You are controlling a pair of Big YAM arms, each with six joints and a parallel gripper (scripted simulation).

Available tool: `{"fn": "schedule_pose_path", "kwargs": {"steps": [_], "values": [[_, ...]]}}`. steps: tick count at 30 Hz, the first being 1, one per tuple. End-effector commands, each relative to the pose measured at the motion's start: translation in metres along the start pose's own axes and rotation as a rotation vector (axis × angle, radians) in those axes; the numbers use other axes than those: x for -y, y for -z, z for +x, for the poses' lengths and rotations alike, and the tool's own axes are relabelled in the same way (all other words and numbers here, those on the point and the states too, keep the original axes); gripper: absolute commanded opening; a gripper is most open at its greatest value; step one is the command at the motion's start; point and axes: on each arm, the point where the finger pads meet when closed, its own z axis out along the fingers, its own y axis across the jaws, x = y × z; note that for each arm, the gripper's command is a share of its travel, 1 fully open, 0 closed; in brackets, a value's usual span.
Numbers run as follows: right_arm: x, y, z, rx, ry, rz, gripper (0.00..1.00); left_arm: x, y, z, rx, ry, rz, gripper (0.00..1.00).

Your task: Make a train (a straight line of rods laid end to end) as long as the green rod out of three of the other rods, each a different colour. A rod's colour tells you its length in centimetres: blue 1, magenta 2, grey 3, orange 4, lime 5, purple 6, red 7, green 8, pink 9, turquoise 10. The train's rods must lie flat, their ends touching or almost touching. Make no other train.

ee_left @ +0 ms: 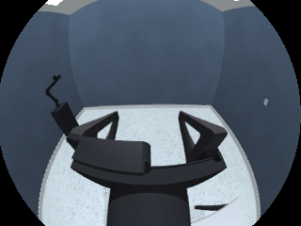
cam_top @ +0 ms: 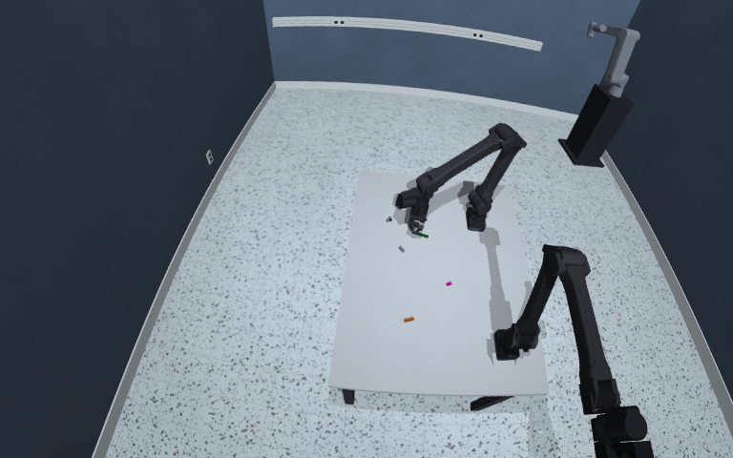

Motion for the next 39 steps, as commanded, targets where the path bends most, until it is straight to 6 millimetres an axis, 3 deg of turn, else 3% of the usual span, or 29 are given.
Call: {"fn": "schedule_pose_path", "kwargs": {"steps": [1,30,39], "values": [[-0.019,0.013,-0.018,0.033,0.165,-0.021,1.0,-0.005,0.004,-0.014,0.033,0.011,-0.011,1.0],[-0.052,0.011,-0.023,0.048,0.937,-0.012,1.0,-0.005,0.004,-0.014,0.033,0.011,-0.011,1.0],[-0.052,0.009,-0.02,0.043,1.015,-0.01,1.0,-0.005,0.004,-0.014,0.033,0.011,-0.011,1.0]]}}
